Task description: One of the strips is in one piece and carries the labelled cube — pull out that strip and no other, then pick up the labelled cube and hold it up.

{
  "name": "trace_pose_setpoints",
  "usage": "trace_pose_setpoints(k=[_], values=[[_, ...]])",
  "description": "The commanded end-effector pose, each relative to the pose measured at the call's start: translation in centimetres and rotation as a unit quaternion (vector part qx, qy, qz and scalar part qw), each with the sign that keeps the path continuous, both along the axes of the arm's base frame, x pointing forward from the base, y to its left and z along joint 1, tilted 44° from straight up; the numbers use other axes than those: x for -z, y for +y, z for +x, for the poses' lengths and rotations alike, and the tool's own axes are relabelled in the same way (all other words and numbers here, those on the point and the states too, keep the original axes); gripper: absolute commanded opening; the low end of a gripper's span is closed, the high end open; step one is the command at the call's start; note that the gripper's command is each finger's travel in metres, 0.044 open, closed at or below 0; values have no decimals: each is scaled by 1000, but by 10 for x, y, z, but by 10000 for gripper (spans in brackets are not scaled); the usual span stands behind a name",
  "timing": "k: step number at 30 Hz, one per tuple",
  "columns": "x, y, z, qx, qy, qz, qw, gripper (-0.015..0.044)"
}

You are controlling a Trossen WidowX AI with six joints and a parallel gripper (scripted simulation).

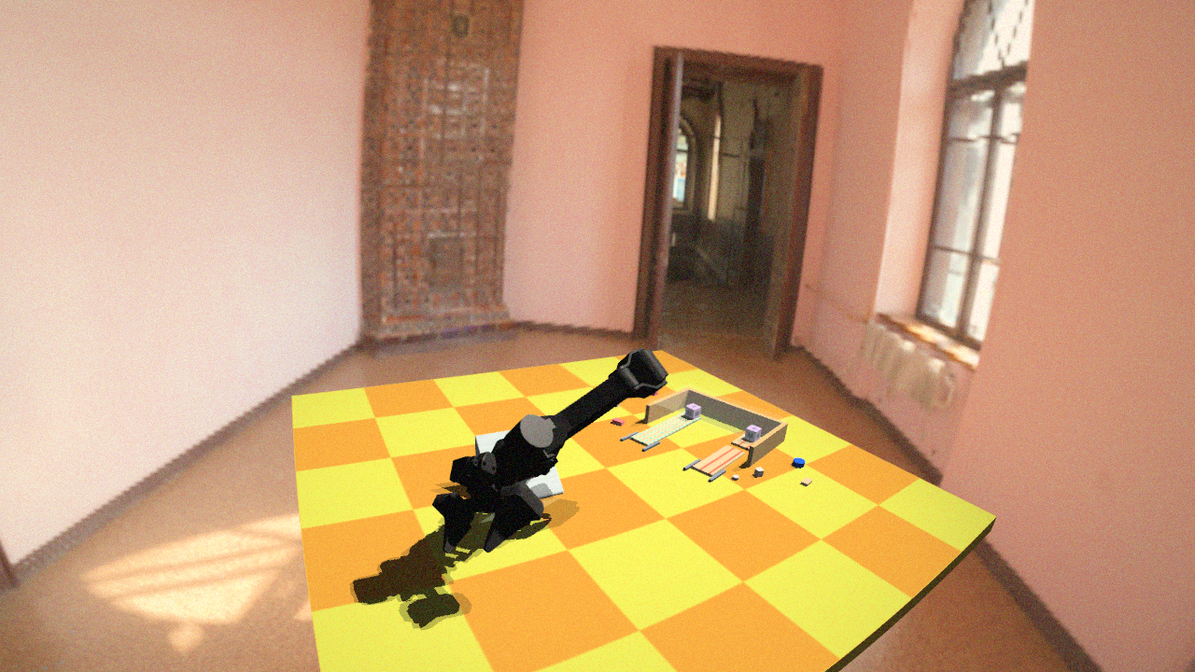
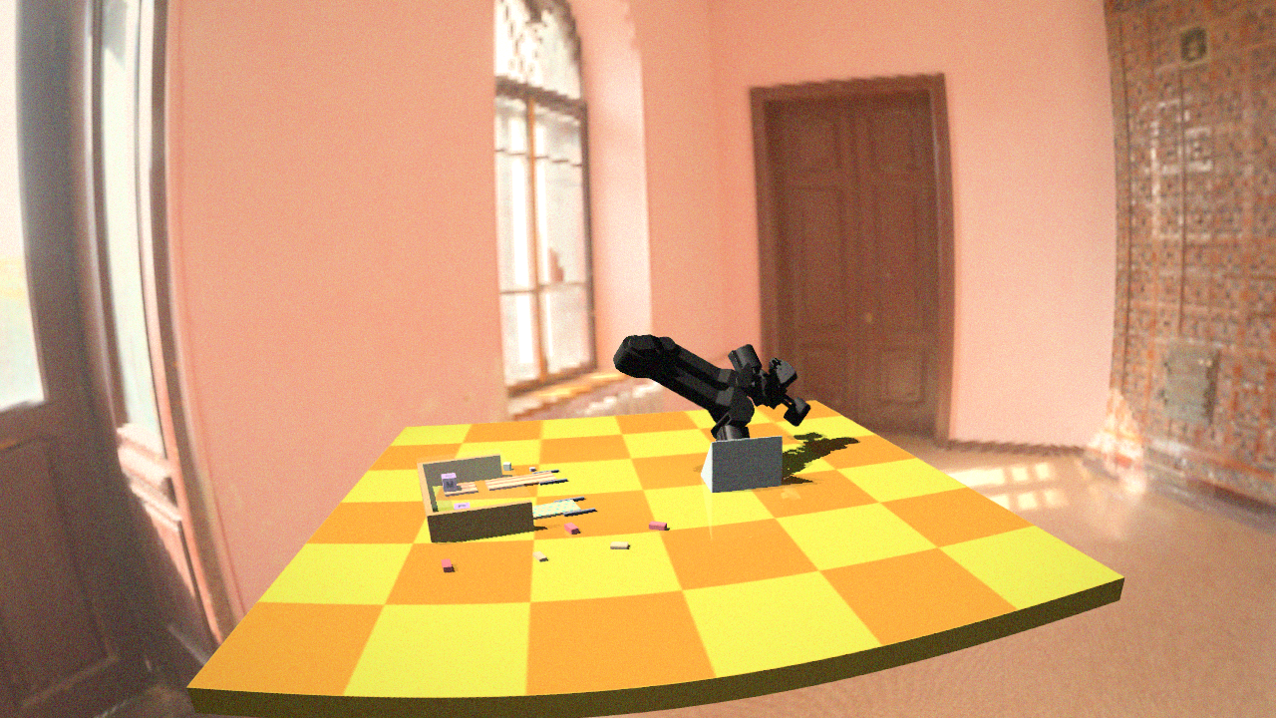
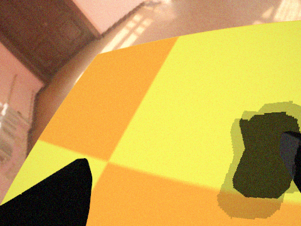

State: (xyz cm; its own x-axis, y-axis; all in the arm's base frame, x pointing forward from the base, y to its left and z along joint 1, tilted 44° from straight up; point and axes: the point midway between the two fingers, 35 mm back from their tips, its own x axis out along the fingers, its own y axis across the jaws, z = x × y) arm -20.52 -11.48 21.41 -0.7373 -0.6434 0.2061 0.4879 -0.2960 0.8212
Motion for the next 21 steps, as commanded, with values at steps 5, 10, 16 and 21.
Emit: trace_pose_setpoints(k=[5, 10, 16, 21], values=[[-7, -16, 5, -28, 7, 8, 1000, 400], [-21, -55, 23, -94, 24, 26, 995, 400], [-38, -101, 56, -177, 47, 47, 982, 400], [-50, -135, 94, -247, 67, 65, 965, 400]])
